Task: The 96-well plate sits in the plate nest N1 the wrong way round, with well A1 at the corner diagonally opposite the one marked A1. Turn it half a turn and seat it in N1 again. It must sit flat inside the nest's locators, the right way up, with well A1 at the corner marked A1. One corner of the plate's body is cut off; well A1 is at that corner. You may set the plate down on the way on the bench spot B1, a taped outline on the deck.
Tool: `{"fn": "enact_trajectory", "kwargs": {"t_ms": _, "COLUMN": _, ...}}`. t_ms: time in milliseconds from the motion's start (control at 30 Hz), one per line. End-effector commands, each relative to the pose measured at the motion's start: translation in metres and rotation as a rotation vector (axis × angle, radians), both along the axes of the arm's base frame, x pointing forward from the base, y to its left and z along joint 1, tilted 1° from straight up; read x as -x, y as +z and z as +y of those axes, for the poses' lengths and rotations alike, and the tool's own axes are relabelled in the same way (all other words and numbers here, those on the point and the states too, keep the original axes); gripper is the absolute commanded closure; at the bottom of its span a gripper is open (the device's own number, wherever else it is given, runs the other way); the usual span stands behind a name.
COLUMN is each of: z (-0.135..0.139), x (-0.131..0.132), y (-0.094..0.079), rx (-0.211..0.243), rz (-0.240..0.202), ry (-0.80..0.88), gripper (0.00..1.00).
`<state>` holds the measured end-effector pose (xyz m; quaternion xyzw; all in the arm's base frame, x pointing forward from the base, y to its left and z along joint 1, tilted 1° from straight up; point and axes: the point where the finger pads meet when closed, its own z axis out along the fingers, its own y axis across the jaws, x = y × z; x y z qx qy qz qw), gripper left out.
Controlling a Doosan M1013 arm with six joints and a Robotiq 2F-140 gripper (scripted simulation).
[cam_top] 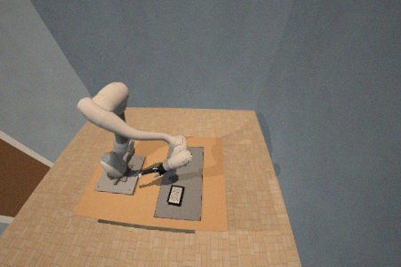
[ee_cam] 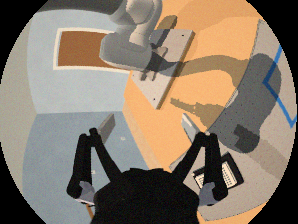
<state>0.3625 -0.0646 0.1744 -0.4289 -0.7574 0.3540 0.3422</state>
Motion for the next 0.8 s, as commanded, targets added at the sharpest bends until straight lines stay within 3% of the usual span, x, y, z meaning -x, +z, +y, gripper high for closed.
{"fn": "enact_trajectory", "kwargs": {"t_ms": 0, "z": 0.000, "x": 0.000, "y": 0.000, "rx": 0.000, "rz": 0.000, "ry": 0.000, "gripper": 0.00}}
{"fn": "enact_trajectory", "kwargs": {"t_ms": 533, "z": 0.000, "x": 0.000, "y": 0.000, "rx": 0.000, "rz": 0.000, "ry": 0.000, "gripper": 0.00}}
{"fn": "enact_trajectory", "kwargs": {"t_ms": 767, "z": -0.002, "x": -0.010, "y": -0.016, "rx": 0.154, "rz": -0.110, "ry": -0.136, "gripper": 0.00}}
